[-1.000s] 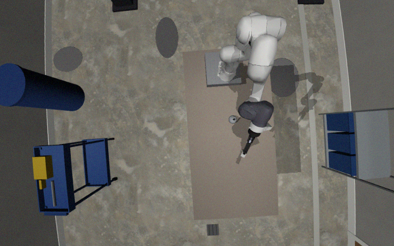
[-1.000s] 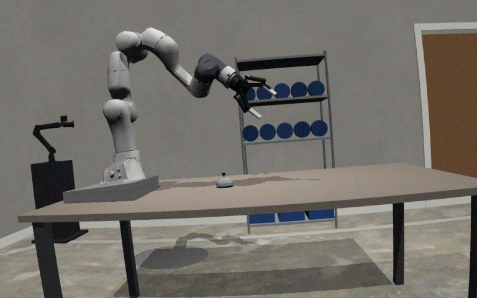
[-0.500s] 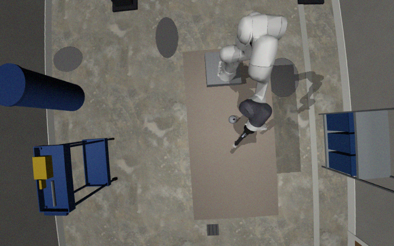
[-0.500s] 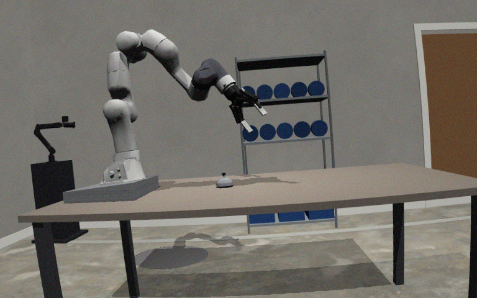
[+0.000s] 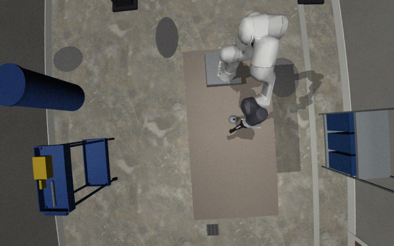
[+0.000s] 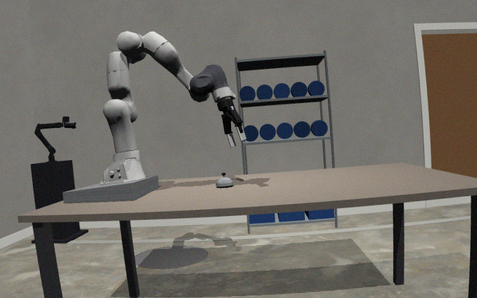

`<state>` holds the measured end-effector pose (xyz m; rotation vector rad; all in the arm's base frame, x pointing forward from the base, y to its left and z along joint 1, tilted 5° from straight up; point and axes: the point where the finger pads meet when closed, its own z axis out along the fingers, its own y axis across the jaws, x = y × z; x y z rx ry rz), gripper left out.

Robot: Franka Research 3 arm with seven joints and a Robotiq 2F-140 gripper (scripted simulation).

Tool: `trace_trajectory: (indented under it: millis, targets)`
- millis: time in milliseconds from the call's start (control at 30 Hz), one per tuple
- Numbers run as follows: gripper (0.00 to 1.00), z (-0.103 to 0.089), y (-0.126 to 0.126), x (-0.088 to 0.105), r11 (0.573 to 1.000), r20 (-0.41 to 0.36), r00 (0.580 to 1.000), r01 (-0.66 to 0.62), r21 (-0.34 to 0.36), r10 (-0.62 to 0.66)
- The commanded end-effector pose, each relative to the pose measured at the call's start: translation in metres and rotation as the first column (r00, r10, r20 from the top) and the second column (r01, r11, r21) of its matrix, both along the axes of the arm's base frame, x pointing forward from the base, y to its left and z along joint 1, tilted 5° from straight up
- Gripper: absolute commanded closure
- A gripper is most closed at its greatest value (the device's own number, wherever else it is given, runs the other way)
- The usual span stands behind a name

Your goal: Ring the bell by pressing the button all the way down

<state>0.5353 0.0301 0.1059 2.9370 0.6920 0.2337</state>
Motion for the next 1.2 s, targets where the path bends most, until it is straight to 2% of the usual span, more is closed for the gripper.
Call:
trace_trajectory:
  millis: [0, 100, 167, 200, 233, 767, 800, 1167]
  targets:
    - [0.0, -0.018, 0.006, -0.041, 0.999, -0.132, 0.991, 0.018, 0.043, -0.013]
    - [0.0, -0.027, 0.015, -0.065, 0.996, -0.198, 0.979, 0.054, 0.074, -0.038]
    - [0.0, -0.027, 0.015, -0.065, 0.996, -0.198, 0.979, 0.054, 0.074, -0.038]
    - [0.0, -0.032, 0.022, -0.08, 0.993, -0.238, 0.97, 0.075, 0.093, -0.051]
    - [0.0, -0.034, 0.024, -0.085, 0.992, -0.252, 0.966, 0.082, 0.099, -0.055]
    - [0.0, -0.034, 0.024, -0.085, 0.991, -0.253, 0.966, 0.083, 0.1, -0.056]
    - [1.0, -0.034, 0.024, -0.085, 0.991, -0.253, 0.966, 0.083, 0.1, -0.056]
    - [1.0, -0.034, 0.024, -0.085, 0.991, -0.253, 0.966, 0.083, 0.1, -0.056]
